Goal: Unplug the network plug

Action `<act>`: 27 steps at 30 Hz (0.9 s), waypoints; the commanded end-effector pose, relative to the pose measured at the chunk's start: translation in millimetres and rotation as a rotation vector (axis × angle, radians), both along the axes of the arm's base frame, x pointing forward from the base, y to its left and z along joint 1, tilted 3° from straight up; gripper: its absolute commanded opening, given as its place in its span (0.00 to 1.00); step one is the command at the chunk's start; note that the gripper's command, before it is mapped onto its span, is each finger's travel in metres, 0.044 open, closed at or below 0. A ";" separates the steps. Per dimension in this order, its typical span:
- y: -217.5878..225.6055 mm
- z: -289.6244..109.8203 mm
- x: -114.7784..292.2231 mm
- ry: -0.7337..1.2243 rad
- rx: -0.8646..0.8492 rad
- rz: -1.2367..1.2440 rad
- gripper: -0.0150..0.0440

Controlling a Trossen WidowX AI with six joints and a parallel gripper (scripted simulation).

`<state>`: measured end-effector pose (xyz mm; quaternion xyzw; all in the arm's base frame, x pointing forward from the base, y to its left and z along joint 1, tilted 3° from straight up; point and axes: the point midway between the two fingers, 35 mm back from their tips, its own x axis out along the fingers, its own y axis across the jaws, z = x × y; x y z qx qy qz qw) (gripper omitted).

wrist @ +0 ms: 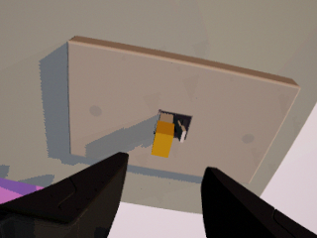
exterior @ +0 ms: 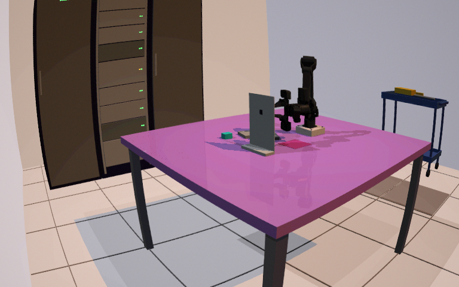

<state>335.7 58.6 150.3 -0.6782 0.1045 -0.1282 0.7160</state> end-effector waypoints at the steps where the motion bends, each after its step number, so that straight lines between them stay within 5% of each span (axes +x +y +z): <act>1: 0.4 0.8 7.2 -0.003 0.005 0.002 0.52; 16: -3.0 1.5 29.2 -0.005 0.005 0.002 0.52; 27: -3.0 1.5 29.2 -0.005 0.005 0.002 0.36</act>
